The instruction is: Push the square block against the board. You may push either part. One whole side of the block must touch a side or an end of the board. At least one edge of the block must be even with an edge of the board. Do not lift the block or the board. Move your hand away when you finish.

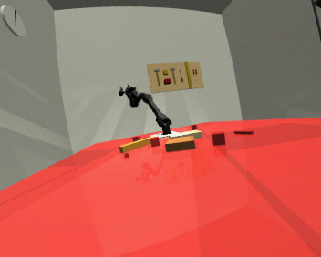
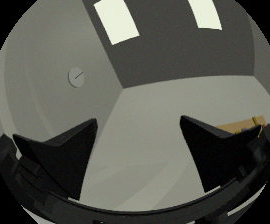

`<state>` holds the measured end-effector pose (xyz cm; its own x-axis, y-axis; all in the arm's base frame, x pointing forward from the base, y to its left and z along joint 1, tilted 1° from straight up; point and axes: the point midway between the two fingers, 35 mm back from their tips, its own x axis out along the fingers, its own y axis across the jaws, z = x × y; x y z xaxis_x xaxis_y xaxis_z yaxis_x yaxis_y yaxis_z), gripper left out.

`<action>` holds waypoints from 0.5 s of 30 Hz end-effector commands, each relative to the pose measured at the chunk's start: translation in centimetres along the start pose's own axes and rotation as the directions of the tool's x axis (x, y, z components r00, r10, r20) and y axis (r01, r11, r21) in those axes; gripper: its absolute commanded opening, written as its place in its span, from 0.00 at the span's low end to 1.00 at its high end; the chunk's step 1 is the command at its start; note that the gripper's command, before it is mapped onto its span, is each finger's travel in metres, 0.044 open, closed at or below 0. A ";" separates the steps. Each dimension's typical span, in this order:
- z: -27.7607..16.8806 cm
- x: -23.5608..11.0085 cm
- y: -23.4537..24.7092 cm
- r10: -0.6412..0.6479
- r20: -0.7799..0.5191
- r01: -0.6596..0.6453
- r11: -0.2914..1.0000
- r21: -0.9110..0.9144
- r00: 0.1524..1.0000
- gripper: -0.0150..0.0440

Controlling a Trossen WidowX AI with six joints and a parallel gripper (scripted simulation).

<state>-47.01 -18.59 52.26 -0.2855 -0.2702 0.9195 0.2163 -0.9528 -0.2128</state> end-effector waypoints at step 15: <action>-0.8 0.7 12.2 0.151 -0.181 -0.116 0.974 0.193 0.972 0.26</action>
<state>-46.54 -27.23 50.38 -0.3875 -0.3839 0.8381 0.3715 -0.8971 -0.2392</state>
